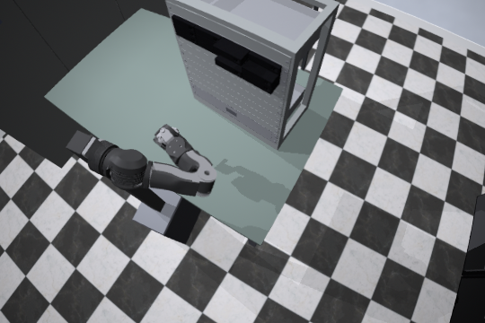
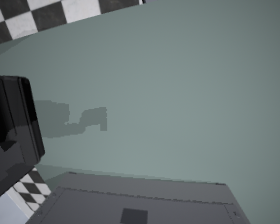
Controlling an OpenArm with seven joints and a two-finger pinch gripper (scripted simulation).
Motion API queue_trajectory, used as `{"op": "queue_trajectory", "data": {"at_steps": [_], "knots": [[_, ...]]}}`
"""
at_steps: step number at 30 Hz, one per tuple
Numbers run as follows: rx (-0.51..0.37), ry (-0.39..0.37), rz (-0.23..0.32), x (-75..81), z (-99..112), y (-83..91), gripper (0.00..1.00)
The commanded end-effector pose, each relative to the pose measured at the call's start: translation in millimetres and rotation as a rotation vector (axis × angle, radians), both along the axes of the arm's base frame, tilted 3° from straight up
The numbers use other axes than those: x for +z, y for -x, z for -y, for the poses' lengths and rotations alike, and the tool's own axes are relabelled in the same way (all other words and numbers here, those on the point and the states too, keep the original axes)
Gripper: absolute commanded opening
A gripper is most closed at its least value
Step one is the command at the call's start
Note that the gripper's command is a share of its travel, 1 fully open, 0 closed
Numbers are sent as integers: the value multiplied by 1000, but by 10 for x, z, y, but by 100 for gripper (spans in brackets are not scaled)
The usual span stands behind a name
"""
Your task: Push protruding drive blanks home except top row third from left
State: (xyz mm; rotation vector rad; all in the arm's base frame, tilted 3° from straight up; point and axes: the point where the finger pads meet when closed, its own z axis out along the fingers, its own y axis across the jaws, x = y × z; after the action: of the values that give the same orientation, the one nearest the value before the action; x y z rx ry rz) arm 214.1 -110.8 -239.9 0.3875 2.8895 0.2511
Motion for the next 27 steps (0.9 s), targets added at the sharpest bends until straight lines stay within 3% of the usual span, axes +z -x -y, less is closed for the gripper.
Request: {"op": "queue_trajectory", "data": {"at_steps": [1, 15, 17, 27], "knots": [[-23, -26, 19, 45, -23, -39, 100], [-334, -244, 284, 700, 102, -581, 100], [-334, -244, 284, 700, 102, -581, 100], [-574, -415, 512, 1322, 401, -873, 100]]}}
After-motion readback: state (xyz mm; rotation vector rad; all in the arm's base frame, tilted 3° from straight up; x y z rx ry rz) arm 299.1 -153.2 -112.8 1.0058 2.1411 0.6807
